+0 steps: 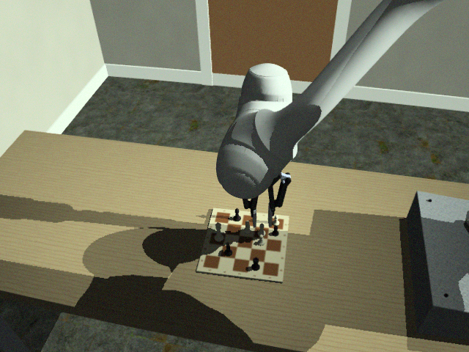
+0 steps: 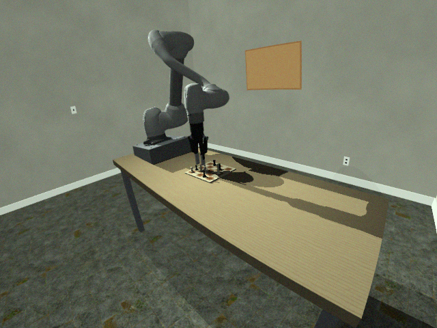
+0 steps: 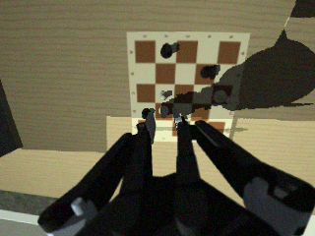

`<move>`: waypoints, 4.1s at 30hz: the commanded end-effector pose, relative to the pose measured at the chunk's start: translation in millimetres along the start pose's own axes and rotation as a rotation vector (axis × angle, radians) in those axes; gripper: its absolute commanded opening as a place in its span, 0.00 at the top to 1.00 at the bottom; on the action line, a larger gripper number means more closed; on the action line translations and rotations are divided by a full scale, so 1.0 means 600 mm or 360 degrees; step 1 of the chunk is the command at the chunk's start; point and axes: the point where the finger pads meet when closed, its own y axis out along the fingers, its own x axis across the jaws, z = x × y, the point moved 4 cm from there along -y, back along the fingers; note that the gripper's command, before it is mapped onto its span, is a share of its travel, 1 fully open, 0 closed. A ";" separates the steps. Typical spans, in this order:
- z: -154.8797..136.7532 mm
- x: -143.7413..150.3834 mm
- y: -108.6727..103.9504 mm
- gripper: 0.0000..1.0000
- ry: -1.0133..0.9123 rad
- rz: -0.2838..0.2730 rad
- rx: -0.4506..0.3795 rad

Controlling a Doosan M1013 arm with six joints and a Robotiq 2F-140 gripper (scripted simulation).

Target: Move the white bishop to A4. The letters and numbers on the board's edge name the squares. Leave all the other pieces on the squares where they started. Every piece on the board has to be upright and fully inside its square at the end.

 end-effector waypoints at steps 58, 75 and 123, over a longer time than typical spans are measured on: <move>0.000 0.000 0.047 1.00 0.0000 0.0000 0.0000; 0.000 0.000 0.047 1.00 0.0000 0.0000 0.0000; 0.000 0.000 -0.120 1.00 0.0000 0.0000 0.0000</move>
